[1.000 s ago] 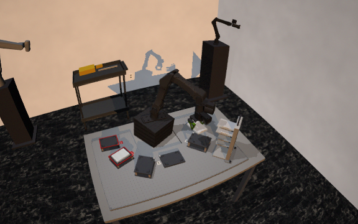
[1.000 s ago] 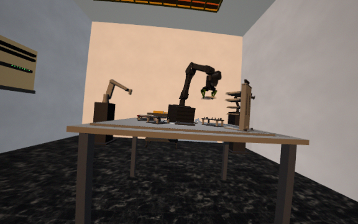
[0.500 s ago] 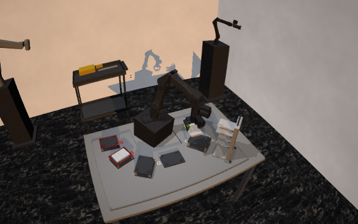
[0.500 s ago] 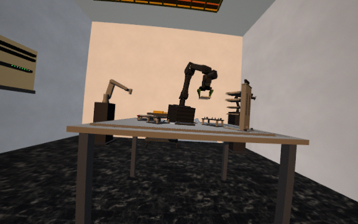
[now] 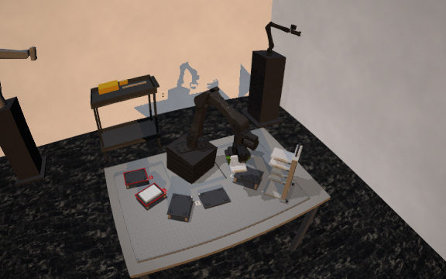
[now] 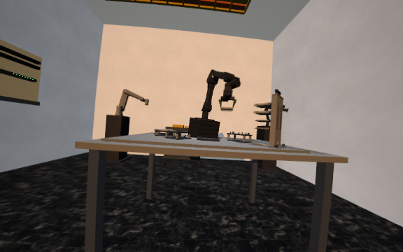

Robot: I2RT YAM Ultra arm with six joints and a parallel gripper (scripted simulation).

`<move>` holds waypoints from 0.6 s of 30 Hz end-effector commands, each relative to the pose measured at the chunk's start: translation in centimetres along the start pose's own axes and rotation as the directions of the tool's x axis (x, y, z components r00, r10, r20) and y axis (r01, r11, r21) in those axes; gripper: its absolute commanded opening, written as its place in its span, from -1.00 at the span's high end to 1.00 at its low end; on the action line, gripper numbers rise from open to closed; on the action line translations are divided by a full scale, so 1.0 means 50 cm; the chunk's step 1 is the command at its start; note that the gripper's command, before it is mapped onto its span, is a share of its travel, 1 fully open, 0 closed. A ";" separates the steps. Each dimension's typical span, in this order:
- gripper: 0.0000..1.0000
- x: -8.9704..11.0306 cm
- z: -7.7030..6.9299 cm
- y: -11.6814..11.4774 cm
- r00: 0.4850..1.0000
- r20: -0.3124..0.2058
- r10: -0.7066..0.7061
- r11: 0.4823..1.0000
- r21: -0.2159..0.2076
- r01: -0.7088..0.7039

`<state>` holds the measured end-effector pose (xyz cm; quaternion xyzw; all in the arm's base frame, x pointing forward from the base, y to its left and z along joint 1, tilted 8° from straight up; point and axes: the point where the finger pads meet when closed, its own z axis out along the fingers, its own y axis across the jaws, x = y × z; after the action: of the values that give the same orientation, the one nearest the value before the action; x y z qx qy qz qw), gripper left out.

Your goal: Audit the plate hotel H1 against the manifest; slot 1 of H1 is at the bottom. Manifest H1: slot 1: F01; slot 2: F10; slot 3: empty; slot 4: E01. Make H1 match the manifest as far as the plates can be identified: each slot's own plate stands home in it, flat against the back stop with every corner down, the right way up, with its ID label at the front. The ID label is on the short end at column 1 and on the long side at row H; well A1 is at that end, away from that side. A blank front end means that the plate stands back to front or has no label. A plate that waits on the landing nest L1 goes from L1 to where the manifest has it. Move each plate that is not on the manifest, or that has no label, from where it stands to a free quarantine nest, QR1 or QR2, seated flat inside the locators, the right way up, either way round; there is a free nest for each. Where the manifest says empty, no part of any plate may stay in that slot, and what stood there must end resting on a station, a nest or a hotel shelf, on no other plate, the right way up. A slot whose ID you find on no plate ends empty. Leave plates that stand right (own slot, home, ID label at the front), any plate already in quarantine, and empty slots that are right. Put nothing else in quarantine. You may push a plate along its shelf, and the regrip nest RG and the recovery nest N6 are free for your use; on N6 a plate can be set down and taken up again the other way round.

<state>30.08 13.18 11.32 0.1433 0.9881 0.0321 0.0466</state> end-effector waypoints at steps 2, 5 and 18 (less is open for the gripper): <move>-0.72 -0.006 -0.013 0.005 0.996 0.022 0.089 0.996 -0.020 -0.088; -0.72 -0.006 -0.013 0.005 0.990 0.021 0.138 0.990 -0.021 -0.138; -0.72 -0.025 -0.013 -0.046 0.948 0.017 0.316 0.948 -0.024 -0.316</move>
<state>30.11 11.08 10.92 0.2766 0.9596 0.0366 0.0371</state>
